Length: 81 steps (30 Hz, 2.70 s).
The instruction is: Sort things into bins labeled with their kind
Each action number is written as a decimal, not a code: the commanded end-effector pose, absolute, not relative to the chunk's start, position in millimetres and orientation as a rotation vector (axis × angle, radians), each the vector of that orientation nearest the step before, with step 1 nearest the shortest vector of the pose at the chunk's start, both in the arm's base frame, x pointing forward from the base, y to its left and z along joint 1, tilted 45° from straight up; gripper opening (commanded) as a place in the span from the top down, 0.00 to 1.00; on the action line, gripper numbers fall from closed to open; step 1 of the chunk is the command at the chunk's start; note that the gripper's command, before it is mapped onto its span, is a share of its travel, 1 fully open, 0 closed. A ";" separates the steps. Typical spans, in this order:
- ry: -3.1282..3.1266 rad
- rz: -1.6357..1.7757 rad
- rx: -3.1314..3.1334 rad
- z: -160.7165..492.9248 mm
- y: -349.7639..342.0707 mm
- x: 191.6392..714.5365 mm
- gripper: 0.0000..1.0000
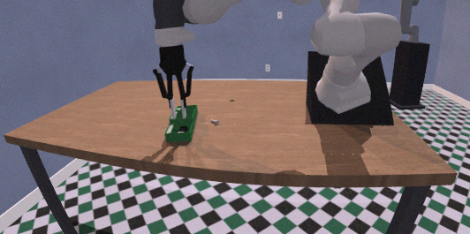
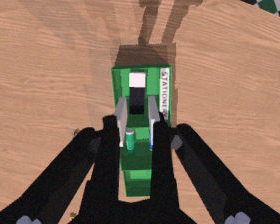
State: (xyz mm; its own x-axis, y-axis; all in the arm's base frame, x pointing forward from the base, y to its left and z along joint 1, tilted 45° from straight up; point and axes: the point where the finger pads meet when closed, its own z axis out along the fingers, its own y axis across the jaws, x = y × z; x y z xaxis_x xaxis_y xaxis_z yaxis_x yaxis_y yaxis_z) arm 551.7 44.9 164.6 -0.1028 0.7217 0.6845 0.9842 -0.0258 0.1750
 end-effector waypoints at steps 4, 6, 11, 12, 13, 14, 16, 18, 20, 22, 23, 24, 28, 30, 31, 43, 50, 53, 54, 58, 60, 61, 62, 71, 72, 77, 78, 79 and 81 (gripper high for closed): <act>-1.867 -0.908 -1.778 165.5 44.1 549.9 0.82; -1.867 -0.908 -1.778 165.5 44.1 549.9 0.82; -1.867 -0.908 -1.778 179.6 30.2 547.1 0.00; -1.867 -0.908 -1.778 182.5 27.5 546.5 0.00; -1.867 -0.908 -1.778 185.3 24.7 545.9 0.00; -1.867 -0.908 -1.778 188.1 21.9 545.3 0.00; -1.867 -0.908 -1.778 193.8 16.4 544.2 0.00; -1.867 -0.908 -1.778 199.4 10.8 543.0 0.00; -1.867 -0.908 -1.778 202.2 8.1 542.5 0.00; -1.867 -0.908 -1.778 205.1 5.3 541.9 0.00; -1.867 -0.908 -1.778 207.9 2.5 541.3 0.00; -1.867 -0.908 -1.778 210.7 -0.3 540.7 0.00; -1.867 -0.908 -1.778 222.0 -11.4 538.5 0.00; -1.867 -0.908 -1.778 227.7 -16.9 537.3 0.00; -1.867 -0.908 -1.778 230.5 -19.7 536.7 0.00; -1.867 -0.908 -1.778 248.3 -37.2 533.1 0.00; -1.867 -0.908 -1.778 248.3 -37.2 533.1 0.00; -1.867 -0.908 -1.778 248.3 -37.2 533.1 0.00; -1.867 -0.908 -1.778 248.3 -37.2 533.1 0.00; -1.867 -0.908 -1.778 248.3 -37.2 533.1 0.00; -1.867 -0.908 -1.778 248.3 -37.2 533.1 0.00; -1.867 -0.908 -1.778 248.3 -37.2 533.1 0.00; -1.867 -0.908 -1.778 248.3 -37.2 533.1 0.00; -1.867 -0.908 -1.778 248.3 -37.2 533.1 0.00; -1.867 -0.908 -1.778 248.3 -37.2 533.1 0.00; -1.867 -0.908 -1.778 248.3 -37.2 533.1 0.00; -1.867 -0.908 -1.778 248.3 -37.2 533.1 0.00; -1.867 -0.908 -1.778 248.3 -37.2 533.1 0.00; -1.867 -0.908 -1.778 248.3 -37.2 533.1 0.00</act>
